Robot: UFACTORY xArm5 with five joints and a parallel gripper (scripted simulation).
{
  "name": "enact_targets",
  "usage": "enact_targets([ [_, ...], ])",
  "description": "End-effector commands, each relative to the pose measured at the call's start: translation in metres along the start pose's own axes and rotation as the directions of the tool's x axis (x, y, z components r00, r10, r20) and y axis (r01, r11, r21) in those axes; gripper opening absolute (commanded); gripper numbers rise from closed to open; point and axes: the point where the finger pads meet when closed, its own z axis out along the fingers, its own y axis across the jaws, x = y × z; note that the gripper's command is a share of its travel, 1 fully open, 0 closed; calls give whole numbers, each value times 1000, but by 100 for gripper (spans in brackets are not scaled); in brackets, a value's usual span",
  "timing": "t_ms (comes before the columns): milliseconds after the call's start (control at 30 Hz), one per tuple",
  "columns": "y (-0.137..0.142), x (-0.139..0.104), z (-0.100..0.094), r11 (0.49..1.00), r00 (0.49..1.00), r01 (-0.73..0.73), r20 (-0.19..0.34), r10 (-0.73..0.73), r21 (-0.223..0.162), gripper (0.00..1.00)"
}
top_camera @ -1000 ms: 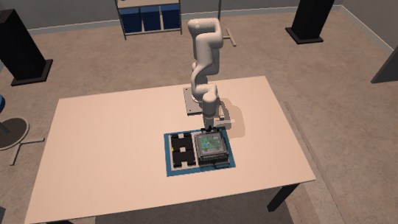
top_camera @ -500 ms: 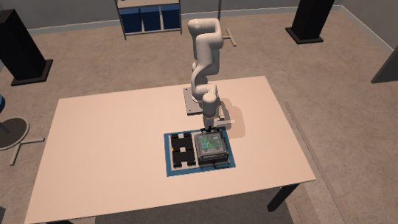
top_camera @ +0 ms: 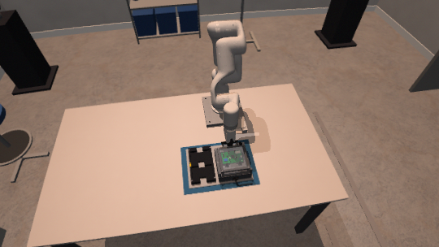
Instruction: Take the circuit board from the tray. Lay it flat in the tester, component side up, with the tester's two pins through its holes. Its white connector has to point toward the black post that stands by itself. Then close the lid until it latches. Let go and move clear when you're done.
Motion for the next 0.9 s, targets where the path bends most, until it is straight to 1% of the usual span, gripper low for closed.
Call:
enact_targets([
  [0, 3, 0, -2, 1000, 1000, 0, 0, 0, -7, 24],
  [467, 3, 0, -6, 1000, 1000, 0, 0, 0, -7, 24],
  [667, 3, 0, -14, 1000, 1000, 0, 0, 0, -7, 24],
  [867, 2, 0, -27, 1000, 1000, 0, 0, 0, -7, 24],
])
